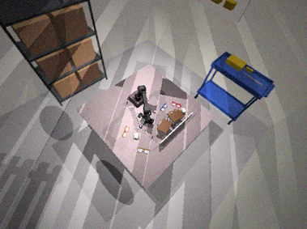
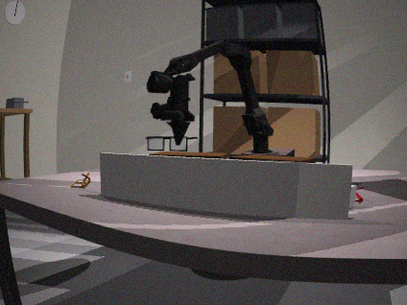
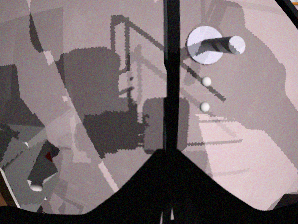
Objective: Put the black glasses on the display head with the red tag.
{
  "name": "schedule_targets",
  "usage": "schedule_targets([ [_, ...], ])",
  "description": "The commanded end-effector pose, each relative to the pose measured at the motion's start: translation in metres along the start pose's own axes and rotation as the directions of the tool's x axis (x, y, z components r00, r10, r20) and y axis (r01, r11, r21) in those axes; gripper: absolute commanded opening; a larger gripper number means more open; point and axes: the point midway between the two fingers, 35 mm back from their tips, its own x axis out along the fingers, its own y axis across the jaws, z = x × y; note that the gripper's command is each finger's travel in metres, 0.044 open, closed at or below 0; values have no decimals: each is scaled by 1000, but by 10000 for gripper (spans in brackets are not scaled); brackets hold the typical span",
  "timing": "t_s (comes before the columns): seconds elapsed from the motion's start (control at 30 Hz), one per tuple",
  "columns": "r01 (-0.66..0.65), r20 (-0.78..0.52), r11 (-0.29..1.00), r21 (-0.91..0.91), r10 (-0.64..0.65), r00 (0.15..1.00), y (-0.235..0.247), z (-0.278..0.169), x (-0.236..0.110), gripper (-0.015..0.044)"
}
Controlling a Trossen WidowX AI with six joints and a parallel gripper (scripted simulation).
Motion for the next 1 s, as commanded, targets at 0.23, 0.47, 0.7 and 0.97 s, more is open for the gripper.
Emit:
schedule_targets([
  [0.23,-5,-2,1000,-7,5,1000,2,4,32,0],
  [0.47,-4,-2,1000,-7,4,1000,1,3,60,0],
  [0.7,-5,-2,1000,-7,5,1000,1,2,60,0],
  [0.97,-5,-3,1000,-7,5,1000,7,-4,60,0],
])
